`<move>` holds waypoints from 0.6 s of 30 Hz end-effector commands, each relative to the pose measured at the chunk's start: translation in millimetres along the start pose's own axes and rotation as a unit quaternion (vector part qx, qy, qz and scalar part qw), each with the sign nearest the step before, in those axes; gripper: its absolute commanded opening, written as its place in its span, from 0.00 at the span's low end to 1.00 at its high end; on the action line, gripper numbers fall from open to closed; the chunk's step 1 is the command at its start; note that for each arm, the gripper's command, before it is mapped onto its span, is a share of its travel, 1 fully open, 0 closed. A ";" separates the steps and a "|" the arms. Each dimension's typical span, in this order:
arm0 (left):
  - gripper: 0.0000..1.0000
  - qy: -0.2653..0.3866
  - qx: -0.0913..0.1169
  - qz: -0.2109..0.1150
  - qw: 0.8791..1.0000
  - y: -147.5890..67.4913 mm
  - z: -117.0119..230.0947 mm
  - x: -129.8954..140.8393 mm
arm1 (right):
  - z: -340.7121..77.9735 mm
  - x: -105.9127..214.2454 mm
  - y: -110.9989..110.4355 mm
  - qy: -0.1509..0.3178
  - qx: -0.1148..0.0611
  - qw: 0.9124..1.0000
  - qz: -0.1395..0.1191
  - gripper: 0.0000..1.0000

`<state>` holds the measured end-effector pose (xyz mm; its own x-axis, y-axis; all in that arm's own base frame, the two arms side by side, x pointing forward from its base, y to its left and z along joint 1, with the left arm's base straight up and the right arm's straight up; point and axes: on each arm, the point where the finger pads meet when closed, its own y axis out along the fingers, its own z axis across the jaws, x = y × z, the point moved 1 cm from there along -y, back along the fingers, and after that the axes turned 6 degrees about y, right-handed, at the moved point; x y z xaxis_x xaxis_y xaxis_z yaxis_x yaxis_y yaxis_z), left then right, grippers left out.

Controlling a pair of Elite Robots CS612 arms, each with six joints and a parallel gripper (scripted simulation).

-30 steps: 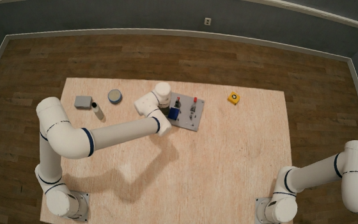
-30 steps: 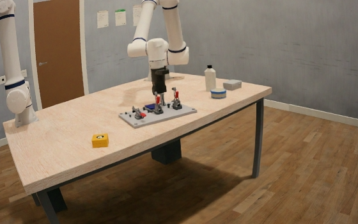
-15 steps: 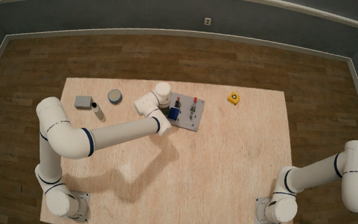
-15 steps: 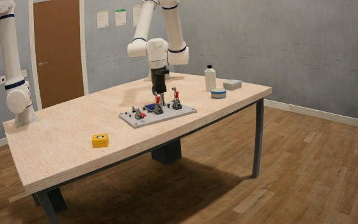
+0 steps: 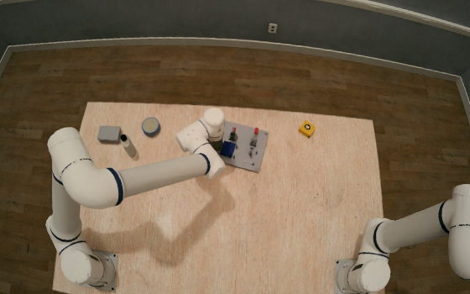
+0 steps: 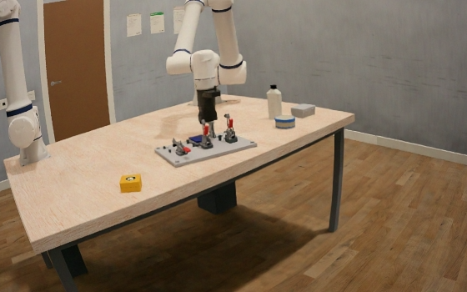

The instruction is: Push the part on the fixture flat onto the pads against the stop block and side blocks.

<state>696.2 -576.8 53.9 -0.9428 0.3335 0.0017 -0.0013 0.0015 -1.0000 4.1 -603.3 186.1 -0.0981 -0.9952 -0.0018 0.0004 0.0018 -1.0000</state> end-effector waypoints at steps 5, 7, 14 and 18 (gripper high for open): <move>0.00 0.000 0.001 0.001 1.000 0.3 0.6 -1.1 | -0.1 0.7 -0.9 0.000 0.000 1.000 -0.001 1.00; 0.00 0.000 0.001 0.001 1.000 0.7 0.7 -1.2 | -0.1 0.7 -0.9 0.000 0.000 1.000 -0.001 1.00; 0.00 0.000 0.001 0.001 1.000 1.5 0.8 -1.4 | -0.1 0.7 -0.9 0.000 0.000 1.000 -0.001 1.00; 0.00 0.000 0.001 0.001 1.000 1.8 0.9 -1.4 | -0.1 0.7 -0.9 0.000 0.000 1.000 -0.001 1.00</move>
